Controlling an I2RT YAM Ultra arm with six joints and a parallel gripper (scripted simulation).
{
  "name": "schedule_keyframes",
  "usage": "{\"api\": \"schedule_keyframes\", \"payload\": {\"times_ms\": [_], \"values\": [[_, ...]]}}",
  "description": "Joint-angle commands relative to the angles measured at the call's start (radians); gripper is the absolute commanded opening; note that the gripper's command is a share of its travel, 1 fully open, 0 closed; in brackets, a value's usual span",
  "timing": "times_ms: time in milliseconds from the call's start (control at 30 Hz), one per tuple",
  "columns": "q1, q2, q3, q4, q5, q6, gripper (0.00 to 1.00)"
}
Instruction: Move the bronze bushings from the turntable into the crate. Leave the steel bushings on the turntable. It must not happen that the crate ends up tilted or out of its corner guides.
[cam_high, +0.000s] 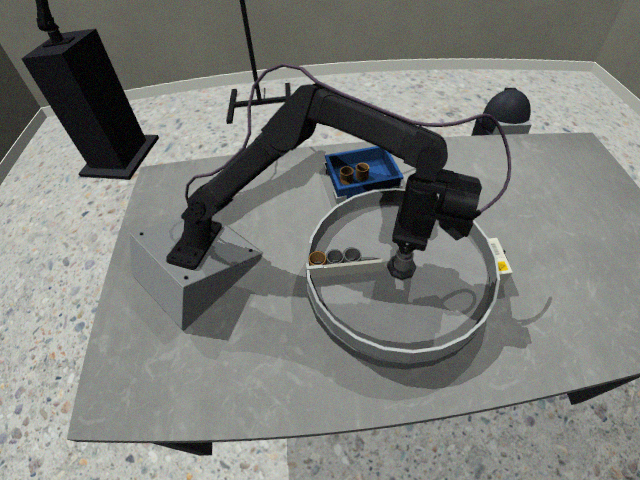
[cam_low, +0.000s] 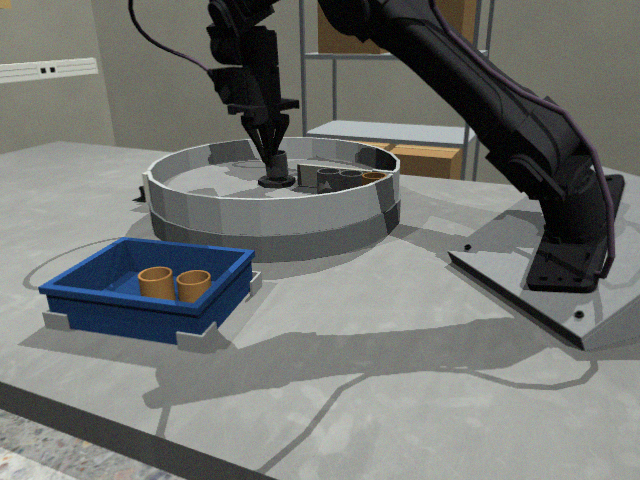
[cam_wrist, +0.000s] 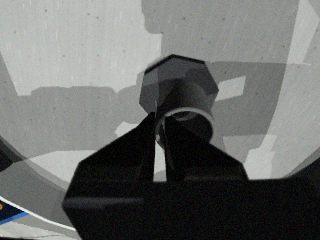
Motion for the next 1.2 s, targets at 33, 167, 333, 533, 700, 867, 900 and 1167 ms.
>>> {"api": "schedule_keyframes", "payload": {"times_ms": [33,167,333,533,700,867,900,1167], "values": [[-0.007,-0.041,-0.005,0.019,0.007,0.006,0.0],[-0.009,-0.041,-0.014,0.025,0.008,0.009,0.0],[-0.006,-0.04,-0.026,0.031,0.009,0.01,0.0],[-0.008,-0.045,0.006,0.039,0.008,0.01,0.0],[-0.007,-0.043,-0.003,0.036,0.009,0.01,0.0],[-0.006,-0.043,-0.004,0.036,0.009,0.01,0.0],[-0.006,-0.043,-0.004,0.036,0.009,0.01,0.0],[-0.006,-0.043,-0.004,0.036,0.009,0.01,0.0]]}}
